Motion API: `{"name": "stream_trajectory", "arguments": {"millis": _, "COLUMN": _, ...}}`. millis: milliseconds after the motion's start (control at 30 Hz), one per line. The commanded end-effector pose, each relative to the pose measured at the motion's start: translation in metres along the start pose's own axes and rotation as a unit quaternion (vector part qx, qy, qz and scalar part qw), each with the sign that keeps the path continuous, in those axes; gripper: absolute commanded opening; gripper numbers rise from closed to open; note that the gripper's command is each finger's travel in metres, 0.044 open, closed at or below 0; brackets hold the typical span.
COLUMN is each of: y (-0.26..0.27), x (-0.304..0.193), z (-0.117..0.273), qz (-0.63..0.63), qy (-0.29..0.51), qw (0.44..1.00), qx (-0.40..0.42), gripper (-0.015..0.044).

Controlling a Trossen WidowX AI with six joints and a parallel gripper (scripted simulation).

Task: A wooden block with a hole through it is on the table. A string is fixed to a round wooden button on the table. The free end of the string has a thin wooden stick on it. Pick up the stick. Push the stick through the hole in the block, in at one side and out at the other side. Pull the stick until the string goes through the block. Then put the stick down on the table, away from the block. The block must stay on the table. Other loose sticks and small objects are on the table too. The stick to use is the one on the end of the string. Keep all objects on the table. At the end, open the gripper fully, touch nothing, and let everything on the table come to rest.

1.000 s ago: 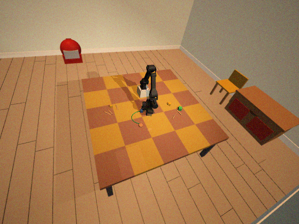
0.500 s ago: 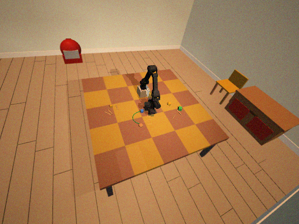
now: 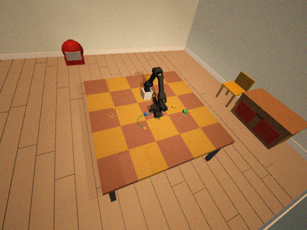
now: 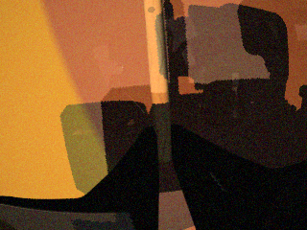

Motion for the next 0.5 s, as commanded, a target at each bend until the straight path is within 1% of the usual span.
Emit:
{"name": "stream_trajectory", "arguments": {"millis": 0, "y": -0.001, "x": -0.006, "z": 0.000, "qz": 0.000, "qy": 0.000, "qw": 1.000, "qx": 0.000, "gripper": 0.0000}}
{"name": "stream_trajectory", "arguments": {"millis": 300, "y": -0.001, "x": -0.014, "z": 0.004, "qz": 0.002, "qy": 0.000, "qw": 1.000, "qx": 0.000, "gripper": 0.0000}}
{"name": "stream_trajectory", "arguments": {"millis": 467, "y": -0.002, "x": -0.024, "z": -0.004, "qz": 0.004, "qy": 0.000, "qw": 1.000, "qx": -0.005, "gripper": 0.0000}}
Point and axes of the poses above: the point midway between the two fingers, 35 mm back from their tips, its own z axis back along the fingers, its own y axis across the jaws, x = y × z, the point moved 2 cm from there along z, back along the fingers, and after that the axes turned 5 degrees about -z, right-handed, at the moved point
